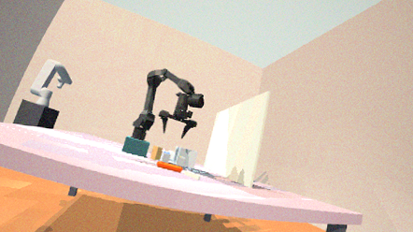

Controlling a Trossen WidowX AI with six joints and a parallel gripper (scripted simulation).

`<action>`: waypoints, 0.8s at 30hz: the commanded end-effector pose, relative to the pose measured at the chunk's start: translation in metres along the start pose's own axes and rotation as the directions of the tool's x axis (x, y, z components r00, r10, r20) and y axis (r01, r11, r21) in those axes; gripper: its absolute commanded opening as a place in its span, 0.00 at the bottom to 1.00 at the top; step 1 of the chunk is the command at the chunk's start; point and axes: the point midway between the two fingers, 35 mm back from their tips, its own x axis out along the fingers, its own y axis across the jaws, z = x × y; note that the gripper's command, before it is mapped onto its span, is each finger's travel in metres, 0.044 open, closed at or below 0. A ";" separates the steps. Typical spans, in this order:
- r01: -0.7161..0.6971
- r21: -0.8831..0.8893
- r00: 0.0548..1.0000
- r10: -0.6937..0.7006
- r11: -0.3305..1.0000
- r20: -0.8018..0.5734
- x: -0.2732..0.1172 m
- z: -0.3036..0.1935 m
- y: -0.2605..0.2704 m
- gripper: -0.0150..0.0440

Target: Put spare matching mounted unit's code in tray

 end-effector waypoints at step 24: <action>-0.007 0.054 1.000 0.006 0.999 0.007 0.054 0.006 -0.007 0.76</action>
